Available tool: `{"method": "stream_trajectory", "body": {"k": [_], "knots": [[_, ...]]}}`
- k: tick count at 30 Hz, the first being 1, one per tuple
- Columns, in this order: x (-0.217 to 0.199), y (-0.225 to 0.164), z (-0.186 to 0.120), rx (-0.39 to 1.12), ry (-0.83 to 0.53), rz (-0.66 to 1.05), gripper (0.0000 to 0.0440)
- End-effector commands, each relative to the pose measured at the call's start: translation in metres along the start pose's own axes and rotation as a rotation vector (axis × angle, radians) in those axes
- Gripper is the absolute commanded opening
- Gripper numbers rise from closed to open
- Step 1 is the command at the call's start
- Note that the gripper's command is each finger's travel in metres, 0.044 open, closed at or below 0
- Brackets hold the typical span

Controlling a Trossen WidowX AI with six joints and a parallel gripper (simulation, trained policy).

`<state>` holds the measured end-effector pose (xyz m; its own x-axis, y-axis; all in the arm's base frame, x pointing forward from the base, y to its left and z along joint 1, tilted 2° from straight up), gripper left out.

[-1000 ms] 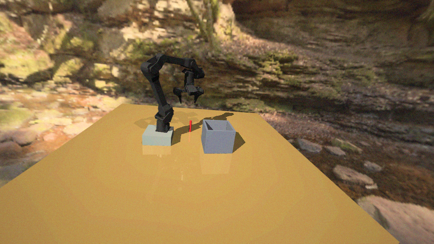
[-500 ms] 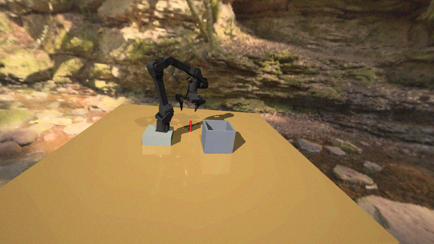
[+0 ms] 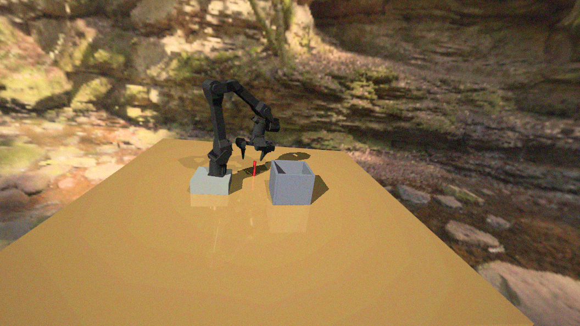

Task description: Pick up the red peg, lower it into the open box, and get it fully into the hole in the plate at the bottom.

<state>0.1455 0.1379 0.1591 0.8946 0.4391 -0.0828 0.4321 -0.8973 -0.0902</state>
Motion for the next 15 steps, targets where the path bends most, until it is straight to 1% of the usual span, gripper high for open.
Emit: {"method": "stream_trajectory", "body": {"k": [1,6,9,11,15], "knots": [[0.002,0.004,0.017,0.000,-0.016,0.008,0.0429],[0.003,0.008,0.031,-0.004,-0.014,0.024,0.0409],[0.004,0.010,0.039,-0.005,-0.010,0.033,0.0387],[0.005,0.011,0.043,-0.002,-0.005,0.035,0.0350],[0.009,0.011,0.050,0.007,0.002,0.027,0.0248]]}}
Point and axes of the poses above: the point midway between the two fingers, 35 mm back from their tips, its own z axis out along the fingers, its own x axis across the jaws, y = z × x, the point moved 9 cm from there along -z, back along the fingers, and after that the axes turned 3 degrees about -z, right-handed, at the moved point
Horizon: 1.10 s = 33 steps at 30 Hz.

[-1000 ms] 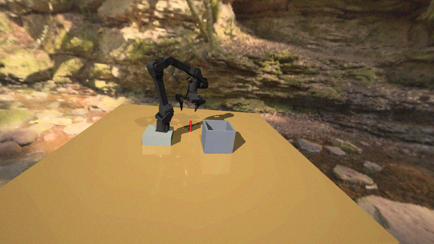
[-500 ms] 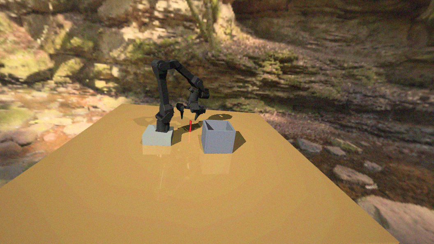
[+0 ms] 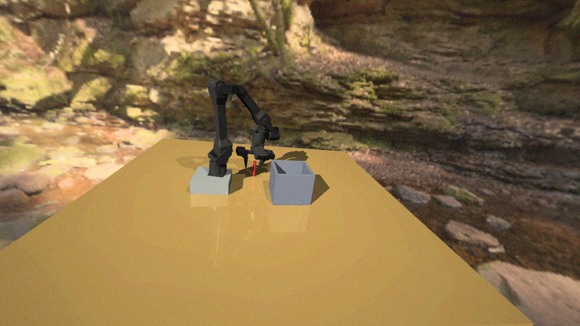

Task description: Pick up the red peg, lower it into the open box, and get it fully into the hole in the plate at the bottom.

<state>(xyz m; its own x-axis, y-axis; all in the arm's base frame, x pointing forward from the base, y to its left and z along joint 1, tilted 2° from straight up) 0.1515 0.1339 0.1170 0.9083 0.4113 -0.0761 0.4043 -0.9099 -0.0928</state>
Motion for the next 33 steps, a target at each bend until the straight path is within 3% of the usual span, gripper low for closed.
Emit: {"method": "stream_trajectory", "body": {"k": [1,10,33], "knots": [[0.003,0.002,0.010,0.004,-0.007,-0.007,0.0222],[0.013,0.001,0.016,0.022,0.008,-0.048,0.0000],[0.026,-0.002,-0.059,0.140,0.260,-0.034,0.0000]]}}
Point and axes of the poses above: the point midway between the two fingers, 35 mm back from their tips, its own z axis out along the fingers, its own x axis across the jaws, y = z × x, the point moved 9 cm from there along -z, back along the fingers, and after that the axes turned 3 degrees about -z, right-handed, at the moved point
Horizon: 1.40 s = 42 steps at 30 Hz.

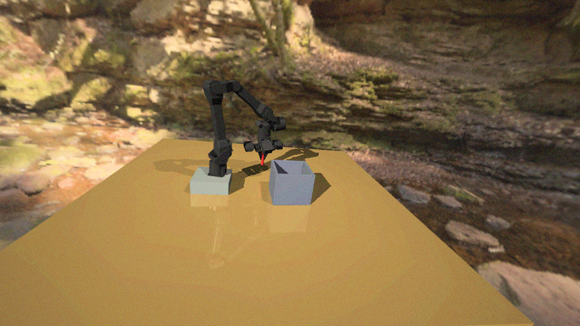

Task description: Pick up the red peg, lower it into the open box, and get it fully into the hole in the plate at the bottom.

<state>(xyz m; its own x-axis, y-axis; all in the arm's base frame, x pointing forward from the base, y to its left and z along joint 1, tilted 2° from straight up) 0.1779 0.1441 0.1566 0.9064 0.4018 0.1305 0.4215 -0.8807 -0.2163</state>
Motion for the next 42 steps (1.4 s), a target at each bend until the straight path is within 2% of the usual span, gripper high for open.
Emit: {"method": "stream_trajectory", "body": {"k": [1,11,22,30,42], "knots": [[0.006,-0.001,-0.022,0.014,0.066,-0.015,0.0000],[0.013,0.007,-0.073,-0.025,0.186,-0.051,0.0000],[0.016,0.032,-0.122,-0.134,0.267,-0.047,0.0000],[0.015,0.056,-0.136,-0.213,0.254,-0.012,0.0000],[0.014,0.092,-0.140,-0.267,0.179,0.050,0.0000]]}}
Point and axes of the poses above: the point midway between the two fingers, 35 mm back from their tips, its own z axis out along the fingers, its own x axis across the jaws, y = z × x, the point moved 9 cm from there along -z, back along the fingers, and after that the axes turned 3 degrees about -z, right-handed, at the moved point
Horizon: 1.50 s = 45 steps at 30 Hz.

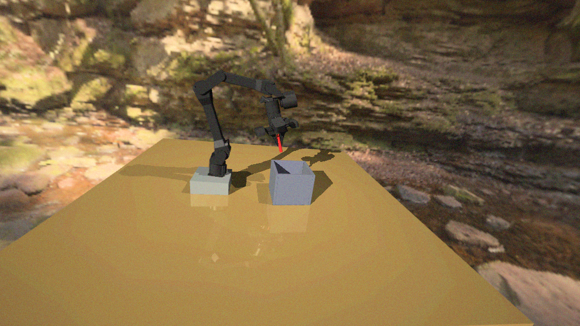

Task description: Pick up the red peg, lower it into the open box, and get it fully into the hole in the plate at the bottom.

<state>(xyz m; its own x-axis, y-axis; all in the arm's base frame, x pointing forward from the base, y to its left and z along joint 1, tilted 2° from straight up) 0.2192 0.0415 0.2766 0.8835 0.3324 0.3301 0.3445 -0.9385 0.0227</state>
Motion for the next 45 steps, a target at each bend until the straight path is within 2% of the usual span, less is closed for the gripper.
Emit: {"method": "stream_trajectory", "body": {"k": [1,22,45], "knots": [[0.002,0.012,0.005,-0.014,-0.039,0.012,0.0000],[0.012,0.063,0.030,-0.005,-0.129,0.049,0.0000],[0.014,0.095,0.092,0.059,-0.177,0.029,0.0000]]}}
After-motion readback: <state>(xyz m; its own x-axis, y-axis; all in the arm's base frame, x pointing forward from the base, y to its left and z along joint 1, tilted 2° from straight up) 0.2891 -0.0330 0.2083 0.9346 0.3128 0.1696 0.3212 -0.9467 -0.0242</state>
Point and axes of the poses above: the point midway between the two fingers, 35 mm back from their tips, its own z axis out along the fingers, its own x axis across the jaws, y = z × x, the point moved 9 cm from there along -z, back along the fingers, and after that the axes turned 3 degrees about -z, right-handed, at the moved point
